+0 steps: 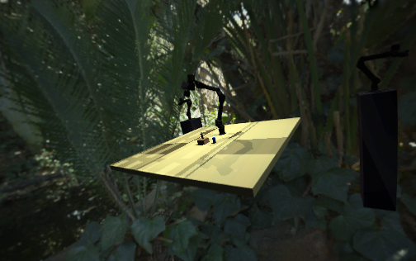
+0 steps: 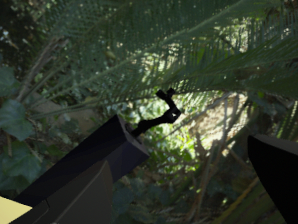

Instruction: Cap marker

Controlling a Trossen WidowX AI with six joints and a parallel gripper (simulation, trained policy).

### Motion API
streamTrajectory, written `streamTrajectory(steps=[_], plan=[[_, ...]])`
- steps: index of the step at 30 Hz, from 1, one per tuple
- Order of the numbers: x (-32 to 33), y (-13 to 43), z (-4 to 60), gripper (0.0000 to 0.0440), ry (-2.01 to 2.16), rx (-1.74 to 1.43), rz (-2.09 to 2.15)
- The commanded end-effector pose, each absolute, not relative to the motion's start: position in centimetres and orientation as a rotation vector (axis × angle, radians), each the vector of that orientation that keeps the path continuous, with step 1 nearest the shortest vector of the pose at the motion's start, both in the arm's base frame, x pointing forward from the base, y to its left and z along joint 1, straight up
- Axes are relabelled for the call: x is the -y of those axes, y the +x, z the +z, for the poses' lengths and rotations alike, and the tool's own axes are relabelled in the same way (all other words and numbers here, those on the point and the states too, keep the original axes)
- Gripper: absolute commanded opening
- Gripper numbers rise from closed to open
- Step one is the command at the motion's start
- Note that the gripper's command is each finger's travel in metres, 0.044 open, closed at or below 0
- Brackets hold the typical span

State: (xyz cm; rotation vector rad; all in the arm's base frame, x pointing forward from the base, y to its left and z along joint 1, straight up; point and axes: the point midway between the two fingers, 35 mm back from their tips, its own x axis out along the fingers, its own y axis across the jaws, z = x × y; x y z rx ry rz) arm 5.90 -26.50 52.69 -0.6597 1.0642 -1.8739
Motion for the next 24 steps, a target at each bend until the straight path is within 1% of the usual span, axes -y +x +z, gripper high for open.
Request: streamTrajectory(steps=[1, 24], plan=[[26.7, 7.0, 52.0, 0.0295, -0.667, -1.053, -1.838], [26.8, 13.2, 48.5, 0.0300, -0.675, -0.955, -1.650]])
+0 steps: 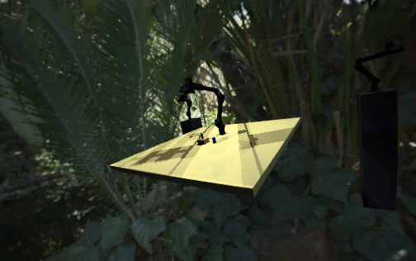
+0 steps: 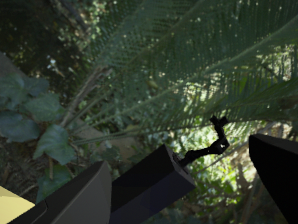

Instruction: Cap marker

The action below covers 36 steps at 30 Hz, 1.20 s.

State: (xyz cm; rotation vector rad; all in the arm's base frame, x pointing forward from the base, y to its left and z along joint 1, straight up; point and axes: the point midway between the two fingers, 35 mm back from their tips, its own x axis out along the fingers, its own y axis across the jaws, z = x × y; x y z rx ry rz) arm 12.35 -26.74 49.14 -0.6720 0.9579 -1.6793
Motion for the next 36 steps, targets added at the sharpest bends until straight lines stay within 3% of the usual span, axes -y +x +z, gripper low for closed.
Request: streamTrajectory(steps=[1, 36], plan=[[26.7, 13.5, 48.3, 0.0300, -0.675, -0.951, -1.641], [24.3, 22.8, 42.3, 0.0308, -0.633, -0.858, -1.328]])
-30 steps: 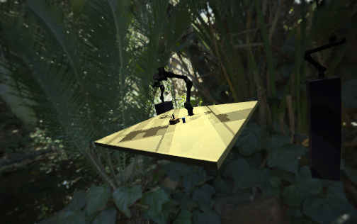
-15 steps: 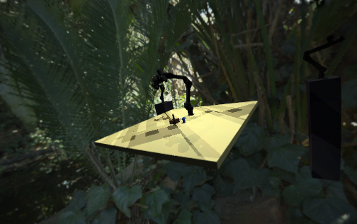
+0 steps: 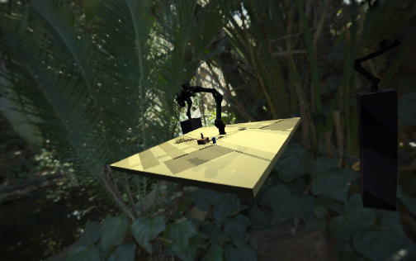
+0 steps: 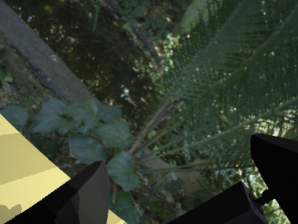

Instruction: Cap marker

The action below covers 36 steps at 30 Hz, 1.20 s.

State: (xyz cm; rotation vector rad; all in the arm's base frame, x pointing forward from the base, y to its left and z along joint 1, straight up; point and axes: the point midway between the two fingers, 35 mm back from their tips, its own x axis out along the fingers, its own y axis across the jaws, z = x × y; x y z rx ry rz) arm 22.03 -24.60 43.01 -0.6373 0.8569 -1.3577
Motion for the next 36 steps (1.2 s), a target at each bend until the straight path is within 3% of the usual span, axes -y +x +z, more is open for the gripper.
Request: streamTrajectory(steps=[1, 36], plan=[[24.2, 23.1, 42.1, 0.0308, -0.631, -0.856, -1.318], [18.8, 31.1, 34.9, 0.0312, -0.518, -0.859, -0.993]])
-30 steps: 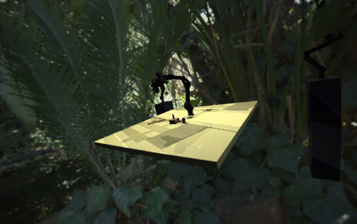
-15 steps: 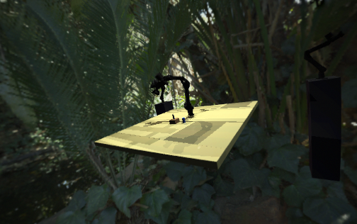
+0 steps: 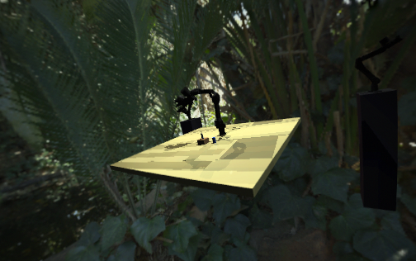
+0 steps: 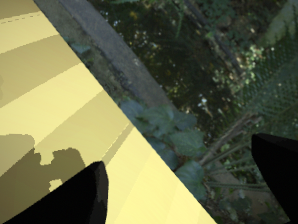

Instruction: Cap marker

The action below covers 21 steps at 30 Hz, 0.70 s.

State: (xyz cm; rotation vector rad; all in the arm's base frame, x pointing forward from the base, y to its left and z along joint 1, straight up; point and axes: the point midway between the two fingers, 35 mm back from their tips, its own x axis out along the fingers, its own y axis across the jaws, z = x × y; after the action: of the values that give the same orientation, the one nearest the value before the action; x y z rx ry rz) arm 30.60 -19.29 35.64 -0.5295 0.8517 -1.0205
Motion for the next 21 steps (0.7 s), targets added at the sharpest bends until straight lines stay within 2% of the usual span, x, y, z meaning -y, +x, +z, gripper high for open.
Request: streamTrajectory(steps=[1, 21], plan=[[18.6, 31.3, 34.7, 0.0312, -0.513, -0.861, -0.984], [14.3, 34.4, 30.2, 0.0313, -0.417, -0.917, -0.817]])
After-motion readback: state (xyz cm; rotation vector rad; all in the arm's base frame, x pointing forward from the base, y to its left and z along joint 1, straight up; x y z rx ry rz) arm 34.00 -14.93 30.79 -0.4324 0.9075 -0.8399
